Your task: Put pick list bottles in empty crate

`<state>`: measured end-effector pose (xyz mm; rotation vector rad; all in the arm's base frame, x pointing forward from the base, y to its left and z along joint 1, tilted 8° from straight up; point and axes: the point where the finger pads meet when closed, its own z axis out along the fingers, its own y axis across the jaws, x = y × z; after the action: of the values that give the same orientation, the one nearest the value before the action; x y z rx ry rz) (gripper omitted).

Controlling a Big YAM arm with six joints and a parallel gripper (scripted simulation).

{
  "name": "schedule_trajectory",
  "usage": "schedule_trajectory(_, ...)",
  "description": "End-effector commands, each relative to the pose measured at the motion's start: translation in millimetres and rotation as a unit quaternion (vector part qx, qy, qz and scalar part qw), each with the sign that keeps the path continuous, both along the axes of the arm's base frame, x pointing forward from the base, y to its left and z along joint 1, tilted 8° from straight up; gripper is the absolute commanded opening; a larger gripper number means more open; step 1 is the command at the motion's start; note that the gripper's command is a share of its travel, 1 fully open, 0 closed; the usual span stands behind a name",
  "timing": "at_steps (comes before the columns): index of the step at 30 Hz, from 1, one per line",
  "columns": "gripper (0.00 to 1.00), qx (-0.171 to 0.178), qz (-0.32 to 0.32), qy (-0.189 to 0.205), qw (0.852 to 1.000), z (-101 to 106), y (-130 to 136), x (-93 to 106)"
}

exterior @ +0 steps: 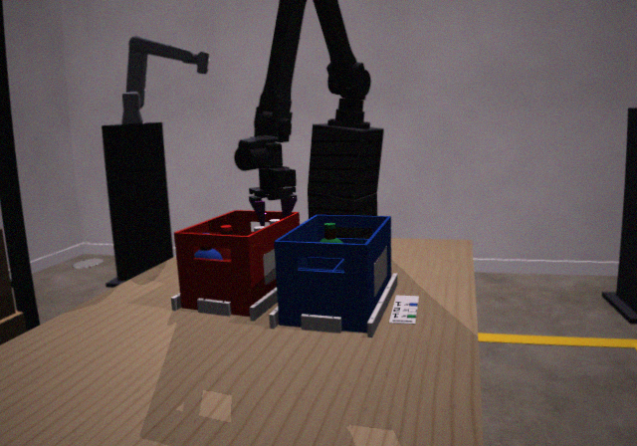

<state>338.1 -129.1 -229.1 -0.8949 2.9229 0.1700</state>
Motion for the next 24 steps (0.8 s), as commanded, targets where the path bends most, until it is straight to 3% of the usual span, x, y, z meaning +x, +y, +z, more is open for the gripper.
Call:
schedule_trajectory(1,0.61,-0.003,0.001,-0.009,1.0,-7.4,1.6,11.0)
schedule_trajectory(14,0.61,-0.003,0.0,-0.008,1.0,-2.4,-1.7,7.4)
schedule_trajectory(15,0.0,-0.003,0.0,-0.008,1.0,-2.4,-1.7,7.4)
schedule_trajectory(24,0.0,-0.003,0.0,-0.008,1.0,-2.4,-1.6,7.7)
